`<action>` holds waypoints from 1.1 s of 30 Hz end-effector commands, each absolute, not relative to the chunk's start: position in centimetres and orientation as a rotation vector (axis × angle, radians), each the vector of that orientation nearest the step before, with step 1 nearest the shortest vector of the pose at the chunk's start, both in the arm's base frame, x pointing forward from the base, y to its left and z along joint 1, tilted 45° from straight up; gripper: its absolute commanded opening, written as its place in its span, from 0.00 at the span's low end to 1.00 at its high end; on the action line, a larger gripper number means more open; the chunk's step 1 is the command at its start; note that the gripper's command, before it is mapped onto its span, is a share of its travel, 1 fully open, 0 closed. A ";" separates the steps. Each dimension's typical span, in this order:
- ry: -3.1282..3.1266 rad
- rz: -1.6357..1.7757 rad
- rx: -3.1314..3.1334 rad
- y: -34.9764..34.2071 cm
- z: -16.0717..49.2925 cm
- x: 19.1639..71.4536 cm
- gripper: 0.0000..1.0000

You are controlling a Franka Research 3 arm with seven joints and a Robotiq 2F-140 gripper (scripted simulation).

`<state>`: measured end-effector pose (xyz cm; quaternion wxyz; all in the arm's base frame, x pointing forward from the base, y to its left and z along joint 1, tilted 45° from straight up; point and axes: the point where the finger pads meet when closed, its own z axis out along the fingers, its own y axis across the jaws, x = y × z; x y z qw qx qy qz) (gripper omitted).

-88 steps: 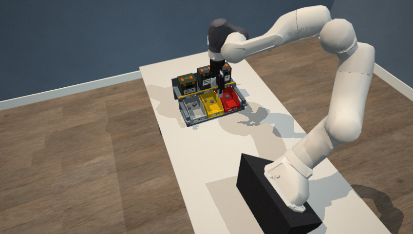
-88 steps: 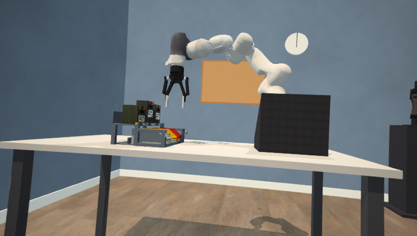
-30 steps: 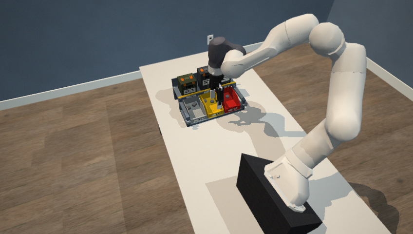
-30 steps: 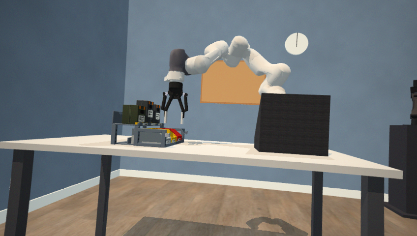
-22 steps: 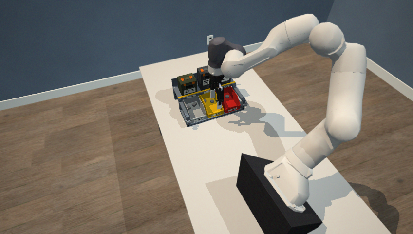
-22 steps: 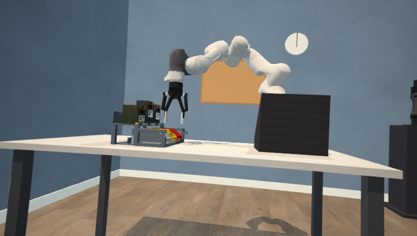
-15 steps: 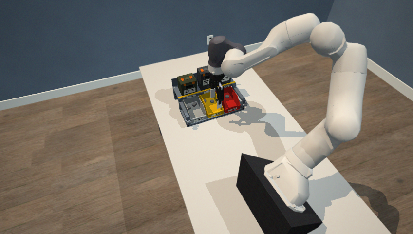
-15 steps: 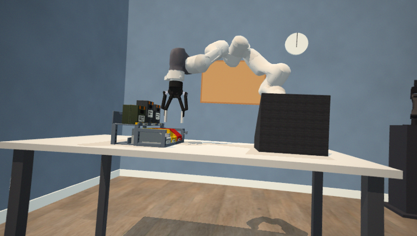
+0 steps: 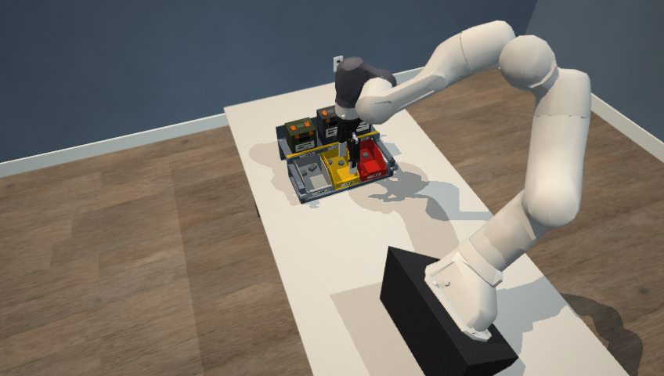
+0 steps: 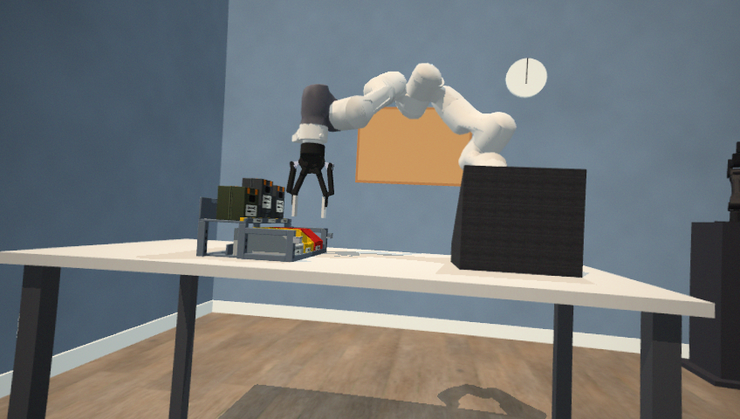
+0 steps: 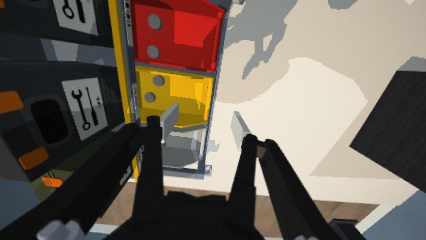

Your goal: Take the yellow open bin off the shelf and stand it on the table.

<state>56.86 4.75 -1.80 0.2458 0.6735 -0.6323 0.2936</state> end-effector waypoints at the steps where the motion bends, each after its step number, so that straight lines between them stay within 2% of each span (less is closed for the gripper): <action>1: -1.730 0.800 1.832 5.0 -1.8 56.6 0.57; 33: -1.730 0.800 1.832 5.1 -1.6 56.5 0.57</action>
